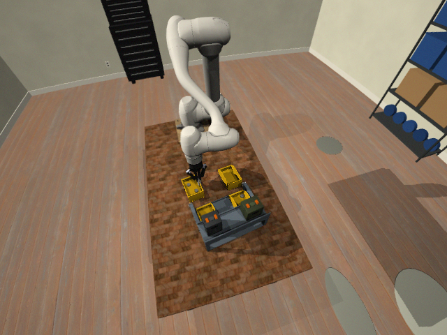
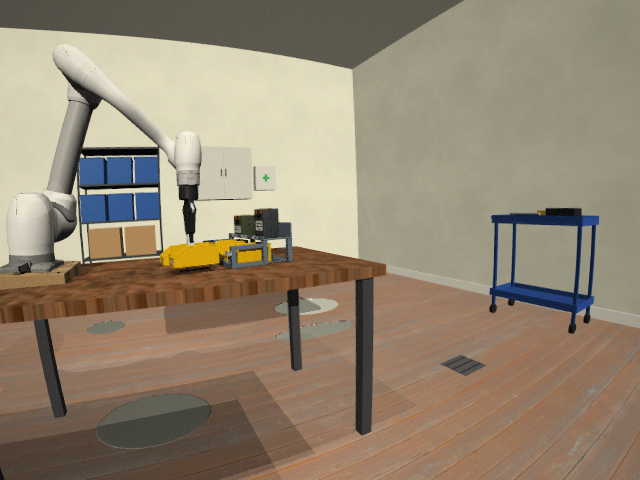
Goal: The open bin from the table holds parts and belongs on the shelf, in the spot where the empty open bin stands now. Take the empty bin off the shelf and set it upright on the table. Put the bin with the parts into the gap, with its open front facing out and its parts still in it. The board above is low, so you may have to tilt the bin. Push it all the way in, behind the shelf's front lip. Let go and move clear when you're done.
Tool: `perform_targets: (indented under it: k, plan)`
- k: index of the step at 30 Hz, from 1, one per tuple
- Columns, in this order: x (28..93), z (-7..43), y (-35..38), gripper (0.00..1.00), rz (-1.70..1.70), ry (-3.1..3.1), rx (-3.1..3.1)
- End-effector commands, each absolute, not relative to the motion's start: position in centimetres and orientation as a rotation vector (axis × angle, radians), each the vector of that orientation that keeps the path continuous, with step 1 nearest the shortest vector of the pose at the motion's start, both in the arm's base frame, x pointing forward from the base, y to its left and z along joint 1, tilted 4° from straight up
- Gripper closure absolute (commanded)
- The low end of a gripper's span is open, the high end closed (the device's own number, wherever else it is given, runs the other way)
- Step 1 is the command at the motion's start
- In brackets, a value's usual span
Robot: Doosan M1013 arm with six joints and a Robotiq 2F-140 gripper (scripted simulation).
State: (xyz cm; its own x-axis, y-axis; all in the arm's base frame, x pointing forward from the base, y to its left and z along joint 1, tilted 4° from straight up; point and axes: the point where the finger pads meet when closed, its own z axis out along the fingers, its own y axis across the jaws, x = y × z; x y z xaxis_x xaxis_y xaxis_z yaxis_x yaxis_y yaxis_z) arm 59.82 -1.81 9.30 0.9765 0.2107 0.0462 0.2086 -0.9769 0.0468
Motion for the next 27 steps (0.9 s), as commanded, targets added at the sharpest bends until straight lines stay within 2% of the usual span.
perform_targets:
  k: [1,27]
  plan:
    - [60.14,9.76,-1.85,0.9,0.087,0.327,3.081]
    - [60.09,10.62,-1.82,0.9,0.087,0.327,3.081]
